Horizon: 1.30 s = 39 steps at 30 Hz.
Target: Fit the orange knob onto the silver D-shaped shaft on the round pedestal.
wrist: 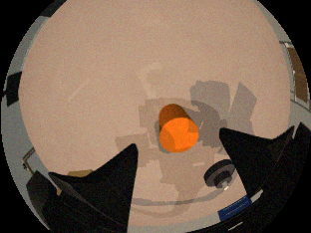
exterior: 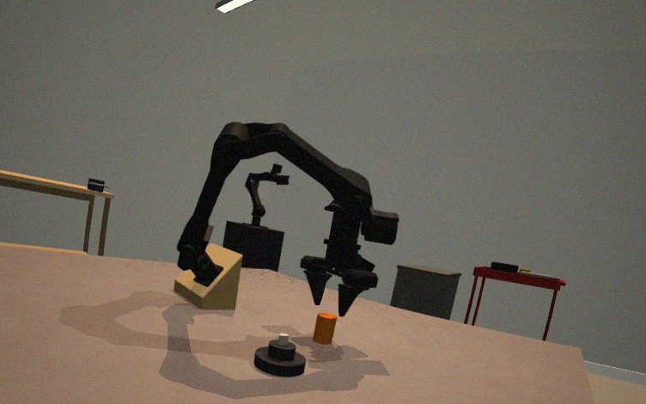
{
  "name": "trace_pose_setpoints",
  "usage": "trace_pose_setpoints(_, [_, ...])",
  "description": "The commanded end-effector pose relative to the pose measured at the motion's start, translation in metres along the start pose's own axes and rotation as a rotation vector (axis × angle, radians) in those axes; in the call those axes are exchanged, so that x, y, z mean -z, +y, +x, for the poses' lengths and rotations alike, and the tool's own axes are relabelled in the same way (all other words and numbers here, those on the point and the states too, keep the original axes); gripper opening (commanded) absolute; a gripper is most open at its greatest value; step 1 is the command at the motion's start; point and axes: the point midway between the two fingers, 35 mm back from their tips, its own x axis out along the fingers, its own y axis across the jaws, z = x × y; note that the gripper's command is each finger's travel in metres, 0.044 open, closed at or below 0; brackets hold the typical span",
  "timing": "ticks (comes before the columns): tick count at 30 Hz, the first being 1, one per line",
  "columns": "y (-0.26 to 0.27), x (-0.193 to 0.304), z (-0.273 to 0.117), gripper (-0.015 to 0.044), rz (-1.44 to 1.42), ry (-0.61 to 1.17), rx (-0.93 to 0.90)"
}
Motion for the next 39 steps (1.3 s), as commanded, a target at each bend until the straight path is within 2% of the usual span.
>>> trace_pose_setpoints(1, [-0.001, 0.002, -0.020, 0.0440, 0.011, -0.009, 0.002])
trace_pose_setpoints(39, [-0.003, 0.002, 0.041, 0.0440, 0.011, -0.009, 0.003])
